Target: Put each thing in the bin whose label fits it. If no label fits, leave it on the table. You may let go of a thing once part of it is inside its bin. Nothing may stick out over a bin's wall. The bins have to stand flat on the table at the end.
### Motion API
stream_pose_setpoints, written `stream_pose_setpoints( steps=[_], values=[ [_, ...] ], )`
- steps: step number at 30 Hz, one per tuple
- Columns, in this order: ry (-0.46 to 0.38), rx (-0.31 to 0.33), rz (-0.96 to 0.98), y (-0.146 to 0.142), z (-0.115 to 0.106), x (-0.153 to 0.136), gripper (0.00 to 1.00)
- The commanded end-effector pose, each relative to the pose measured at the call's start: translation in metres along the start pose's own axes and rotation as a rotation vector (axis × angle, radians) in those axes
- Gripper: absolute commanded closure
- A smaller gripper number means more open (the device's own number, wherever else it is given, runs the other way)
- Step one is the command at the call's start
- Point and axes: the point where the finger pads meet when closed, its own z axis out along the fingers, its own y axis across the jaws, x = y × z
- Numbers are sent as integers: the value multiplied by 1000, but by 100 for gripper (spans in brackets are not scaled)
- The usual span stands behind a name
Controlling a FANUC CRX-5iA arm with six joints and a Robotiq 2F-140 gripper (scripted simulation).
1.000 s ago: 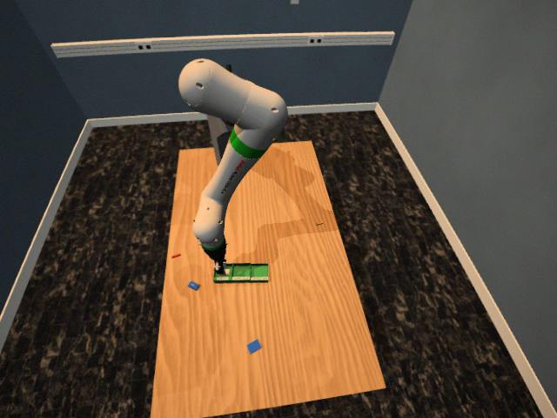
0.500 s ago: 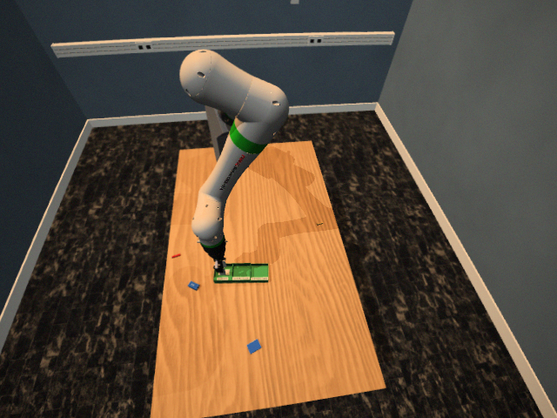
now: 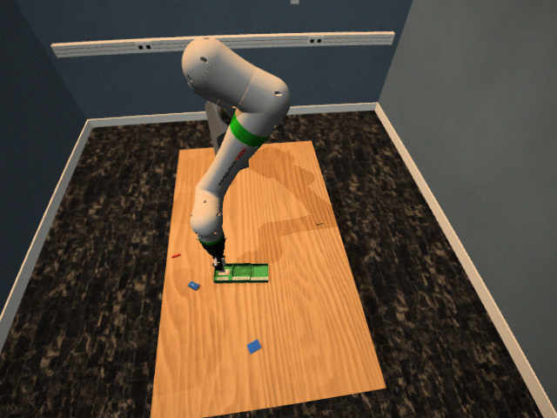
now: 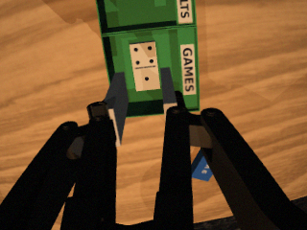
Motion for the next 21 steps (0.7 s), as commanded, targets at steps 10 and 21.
stream_pose_setpoints(
  steps=[10, 21],
  values=[
    [0, 0, -322, -36, -2, 66, 74],
    [0, 0, -322, -73, -4, 131, 74]
  ],
)
